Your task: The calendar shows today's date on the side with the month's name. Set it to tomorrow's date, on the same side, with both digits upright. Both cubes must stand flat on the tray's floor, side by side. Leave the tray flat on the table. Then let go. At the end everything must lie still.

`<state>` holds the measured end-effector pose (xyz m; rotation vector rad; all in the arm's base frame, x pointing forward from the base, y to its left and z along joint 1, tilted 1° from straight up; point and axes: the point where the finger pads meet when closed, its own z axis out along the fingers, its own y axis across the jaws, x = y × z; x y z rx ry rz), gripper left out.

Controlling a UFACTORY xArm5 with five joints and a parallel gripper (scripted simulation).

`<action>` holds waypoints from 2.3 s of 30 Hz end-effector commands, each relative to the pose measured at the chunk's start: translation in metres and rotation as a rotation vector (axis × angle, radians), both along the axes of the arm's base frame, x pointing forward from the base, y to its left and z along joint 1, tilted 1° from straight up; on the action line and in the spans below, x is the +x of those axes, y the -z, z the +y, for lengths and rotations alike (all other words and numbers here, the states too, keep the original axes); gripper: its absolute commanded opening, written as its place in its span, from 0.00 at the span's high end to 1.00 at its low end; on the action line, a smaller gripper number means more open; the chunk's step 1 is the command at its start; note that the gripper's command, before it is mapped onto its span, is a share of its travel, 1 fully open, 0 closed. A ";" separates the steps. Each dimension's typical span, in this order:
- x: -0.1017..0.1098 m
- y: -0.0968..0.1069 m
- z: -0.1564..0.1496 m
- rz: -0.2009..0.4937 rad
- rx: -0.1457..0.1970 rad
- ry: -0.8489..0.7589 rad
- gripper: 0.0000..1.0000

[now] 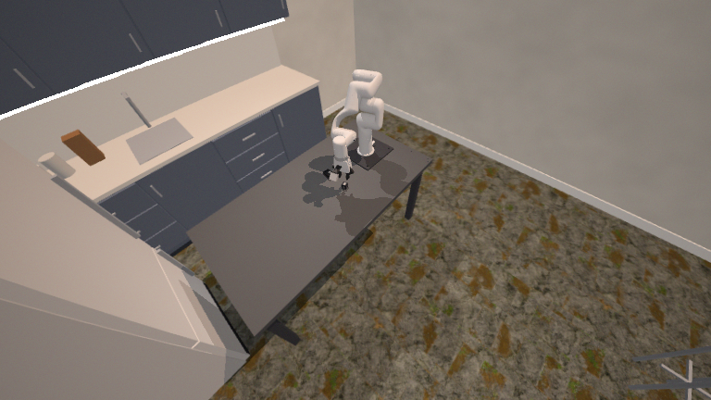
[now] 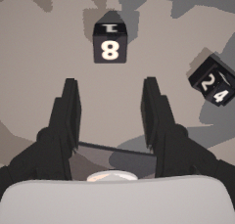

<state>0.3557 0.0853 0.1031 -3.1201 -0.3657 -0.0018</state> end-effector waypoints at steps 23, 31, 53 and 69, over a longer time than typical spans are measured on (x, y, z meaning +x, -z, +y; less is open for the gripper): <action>0.001 0.024 0.000 -0.003 0.001 0.000 0.51; 0.001 0.035 0.000 -0.003 0.001 0.000 0.51; 0.001 0.050 0.000 -0.003 0.001 0.000 0.51; 0.001 0.050 0.000 -0.003 0.001 0.000 0.51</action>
